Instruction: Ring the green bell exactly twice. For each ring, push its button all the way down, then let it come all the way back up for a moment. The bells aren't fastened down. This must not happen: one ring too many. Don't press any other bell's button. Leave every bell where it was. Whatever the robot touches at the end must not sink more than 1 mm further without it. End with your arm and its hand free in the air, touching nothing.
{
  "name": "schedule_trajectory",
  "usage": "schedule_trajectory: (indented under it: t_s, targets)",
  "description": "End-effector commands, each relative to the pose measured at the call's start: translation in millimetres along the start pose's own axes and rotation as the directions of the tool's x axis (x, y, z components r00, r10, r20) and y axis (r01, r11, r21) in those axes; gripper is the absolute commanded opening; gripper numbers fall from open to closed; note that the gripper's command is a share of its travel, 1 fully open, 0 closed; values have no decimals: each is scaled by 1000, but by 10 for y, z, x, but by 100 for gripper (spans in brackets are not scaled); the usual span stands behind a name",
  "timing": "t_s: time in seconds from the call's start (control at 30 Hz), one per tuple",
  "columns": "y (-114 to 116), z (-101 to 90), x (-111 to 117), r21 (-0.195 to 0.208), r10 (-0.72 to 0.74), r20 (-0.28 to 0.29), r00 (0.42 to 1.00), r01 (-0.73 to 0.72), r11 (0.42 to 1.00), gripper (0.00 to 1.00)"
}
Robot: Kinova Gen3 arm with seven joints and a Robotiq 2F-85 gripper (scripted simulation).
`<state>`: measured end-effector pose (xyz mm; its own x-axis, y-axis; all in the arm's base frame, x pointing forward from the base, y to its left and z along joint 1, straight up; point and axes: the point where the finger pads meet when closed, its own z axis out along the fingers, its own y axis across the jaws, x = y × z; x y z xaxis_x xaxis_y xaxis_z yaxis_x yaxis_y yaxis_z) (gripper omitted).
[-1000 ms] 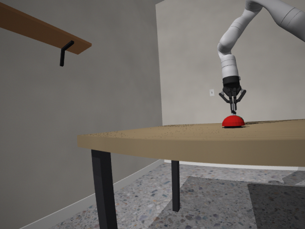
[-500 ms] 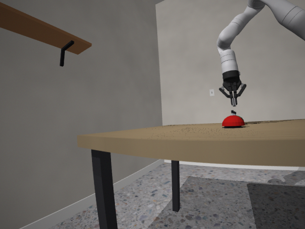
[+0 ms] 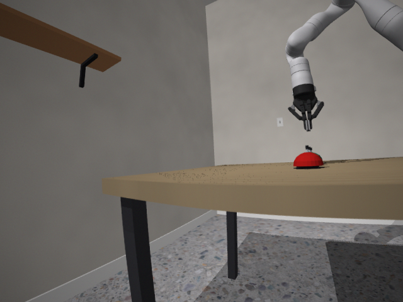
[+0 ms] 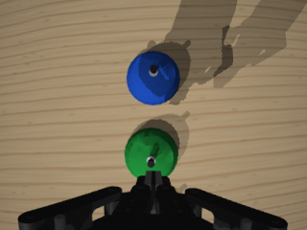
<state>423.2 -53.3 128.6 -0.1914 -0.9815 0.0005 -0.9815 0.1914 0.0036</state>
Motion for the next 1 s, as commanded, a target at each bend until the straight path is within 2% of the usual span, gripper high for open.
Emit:
schedule_trajectory:
  t_s: [0.0,0.97]
  targets:
    - [-25,-66,8,11,2,-1,1000,-2,1000,0]
    - [-25,-95,8,11,2,-1,1000,-2,1000,0]
